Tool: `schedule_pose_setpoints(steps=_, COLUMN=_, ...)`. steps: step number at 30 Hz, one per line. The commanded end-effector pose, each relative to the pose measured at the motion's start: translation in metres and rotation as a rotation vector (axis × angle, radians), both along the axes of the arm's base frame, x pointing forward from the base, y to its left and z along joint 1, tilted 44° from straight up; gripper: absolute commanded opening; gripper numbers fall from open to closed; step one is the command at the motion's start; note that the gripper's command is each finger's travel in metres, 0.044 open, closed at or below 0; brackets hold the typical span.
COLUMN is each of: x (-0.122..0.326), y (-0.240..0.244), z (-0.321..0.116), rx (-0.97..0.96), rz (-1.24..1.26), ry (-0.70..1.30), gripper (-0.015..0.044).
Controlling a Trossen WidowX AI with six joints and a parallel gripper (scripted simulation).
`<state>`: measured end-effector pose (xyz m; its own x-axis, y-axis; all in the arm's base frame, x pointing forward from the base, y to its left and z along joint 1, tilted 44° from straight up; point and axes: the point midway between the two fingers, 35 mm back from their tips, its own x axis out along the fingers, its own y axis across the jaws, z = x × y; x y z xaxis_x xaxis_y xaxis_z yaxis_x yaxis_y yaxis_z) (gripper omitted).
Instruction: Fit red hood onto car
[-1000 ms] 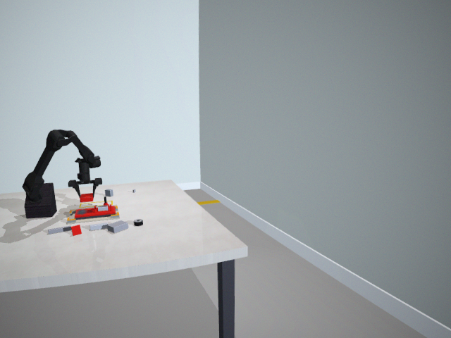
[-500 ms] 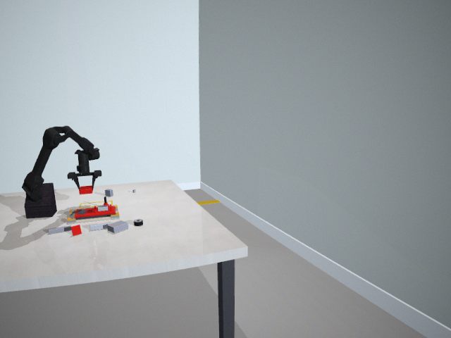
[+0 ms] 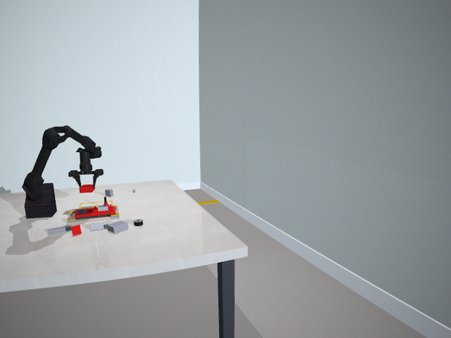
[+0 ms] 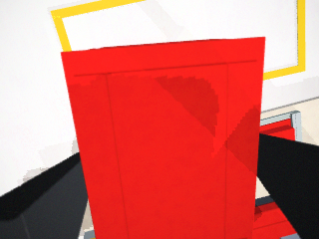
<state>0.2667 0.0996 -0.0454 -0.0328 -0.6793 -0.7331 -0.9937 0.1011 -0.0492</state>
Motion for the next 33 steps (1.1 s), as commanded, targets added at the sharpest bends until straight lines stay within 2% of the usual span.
schedule_pose_setpoints(steps=1, x=0.017, y=-0.007, z=0.013, rx=0.007, rz=-0.103, ry=-0.114, gripper=0.0)
schedule_pose_setpoints(steps=33, x=0.082, y=-0.098, z=0.101, rx=-0.02, rz=-0.866, ry=-0.821, gripper=0.0)
